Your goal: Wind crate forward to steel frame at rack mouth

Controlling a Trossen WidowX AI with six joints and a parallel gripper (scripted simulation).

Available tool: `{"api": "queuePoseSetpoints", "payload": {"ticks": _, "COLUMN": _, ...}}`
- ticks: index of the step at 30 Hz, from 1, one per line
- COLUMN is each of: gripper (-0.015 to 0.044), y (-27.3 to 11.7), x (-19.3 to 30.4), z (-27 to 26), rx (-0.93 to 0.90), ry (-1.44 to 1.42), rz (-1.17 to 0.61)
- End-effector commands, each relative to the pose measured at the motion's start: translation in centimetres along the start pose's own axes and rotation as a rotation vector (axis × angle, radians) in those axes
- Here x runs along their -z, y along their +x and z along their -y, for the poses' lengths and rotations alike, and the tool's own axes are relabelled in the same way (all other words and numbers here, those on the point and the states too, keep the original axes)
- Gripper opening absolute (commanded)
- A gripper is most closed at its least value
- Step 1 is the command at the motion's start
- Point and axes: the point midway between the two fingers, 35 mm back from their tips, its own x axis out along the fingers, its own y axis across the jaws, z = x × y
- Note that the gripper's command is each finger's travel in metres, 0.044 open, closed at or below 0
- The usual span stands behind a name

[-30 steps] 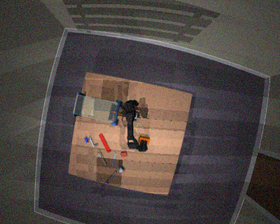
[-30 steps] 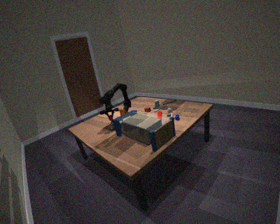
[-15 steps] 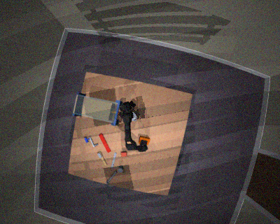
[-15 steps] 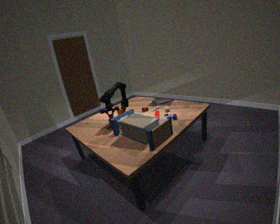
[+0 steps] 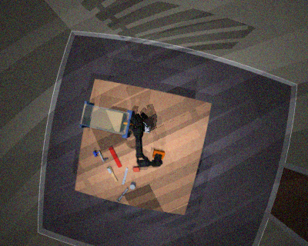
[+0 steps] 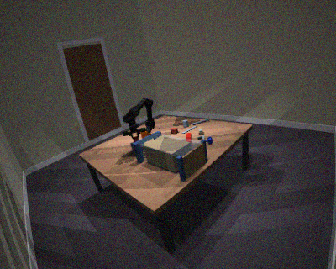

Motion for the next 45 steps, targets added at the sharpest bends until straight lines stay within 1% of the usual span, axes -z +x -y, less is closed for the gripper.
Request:
{"api": "queuePoseSetpoints", "payload": {"ticks": 1, "gripper": 0.0, "y": 0.3, "x": 0.7, "z": -2.6, "rx": -0.044, "ry": 0.002, "rz": -0.029}}
{"api": "queuePoseSetpoints", "payload": {"ticks": 22, "gripper": 0.0, "y": -0.4, "x": 2.0, "z": -5.7, "rx": -0.046, "ry": 0.003, "rz": -0.031}}
{"api": "queuePoseSetpoints", "payload": {"ticks": 45, "gripper": 0.0, "y": -1.6, "x": 4.4, "z": -8.3, "rx": -0.048, "ry": 0.005, "rz": -0.033}}
